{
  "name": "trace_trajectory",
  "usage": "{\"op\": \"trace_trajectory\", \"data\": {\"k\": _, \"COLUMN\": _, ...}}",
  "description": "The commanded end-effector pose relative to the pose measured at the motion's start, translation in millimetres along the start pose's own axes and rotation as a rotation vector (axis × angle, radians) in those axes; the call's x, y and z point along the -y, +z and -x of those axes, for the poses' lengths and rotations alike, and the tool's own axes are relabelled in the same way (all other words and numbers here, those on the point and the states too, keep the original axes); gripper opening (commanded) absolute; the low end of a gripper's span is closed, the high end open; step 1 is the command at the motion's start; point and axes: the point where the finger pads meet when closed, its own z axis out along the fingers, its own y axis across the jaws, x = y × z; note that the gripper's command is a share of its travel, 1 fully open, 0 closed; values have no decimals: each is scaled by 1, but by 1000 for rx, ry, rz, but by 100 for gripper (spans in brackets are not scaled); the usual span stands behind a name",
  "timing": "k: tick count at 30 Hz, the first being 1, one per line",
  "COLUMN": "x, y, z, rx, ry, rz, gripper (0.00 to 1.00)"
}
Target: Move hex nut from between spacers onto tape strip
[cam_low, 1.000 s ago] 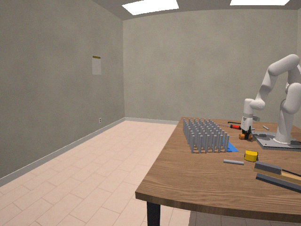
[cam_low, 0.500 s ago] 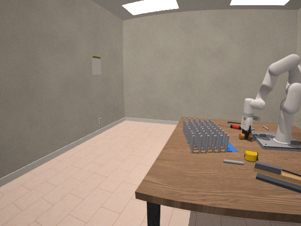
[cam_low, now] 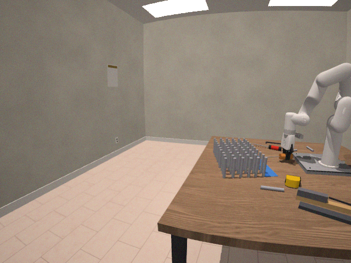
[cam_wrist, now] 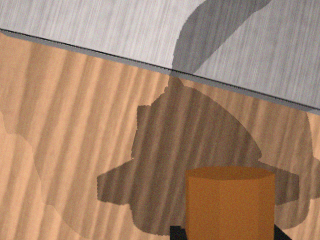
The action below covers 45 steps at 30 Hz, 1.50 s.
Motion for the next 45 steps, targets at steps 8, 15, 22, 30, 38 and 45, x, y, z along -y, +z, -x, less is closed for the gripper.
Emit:
{"op": "trace_trajectory", "data": {"k": 8, "x": 1, "y": -3, "z": 1, "rx": 2, "ry": 0, "rz": -1, "gripper": 0}}
{"op": "trace_trajectory", "data": {"k": 15, "x": 3, "y": -3, "z": 1, "rx": 2, "ry": 0, "rz": -1, "gripper": 0}}
{"op": "trace_trajectory", "data": {"k": 22, "x": 8, "y": -3, "z": 1, "rx": 2, "ry": 0, "rz": -1, "gripper": 0}}
{"op": "trace_trajectory", "data": {"k": 30, "x": 17, "y": -3, "z": 1, "rx": 2, "ry": 0, "rz": -1, "gripper": 0}}
{"op": "trace_trajectory", "data": {"k": 38, "x": 31, "y": -3, "z": 1, "rx": 2, "ry": 0, "rz": -1, "gripper": 0}}
{"op": "trace_trajectory", "data": {"k": 45, "x": 40, "y": -3, "z": 1, "rx": 2, "ry": 0, "rz": -1, "gripper": 0}}
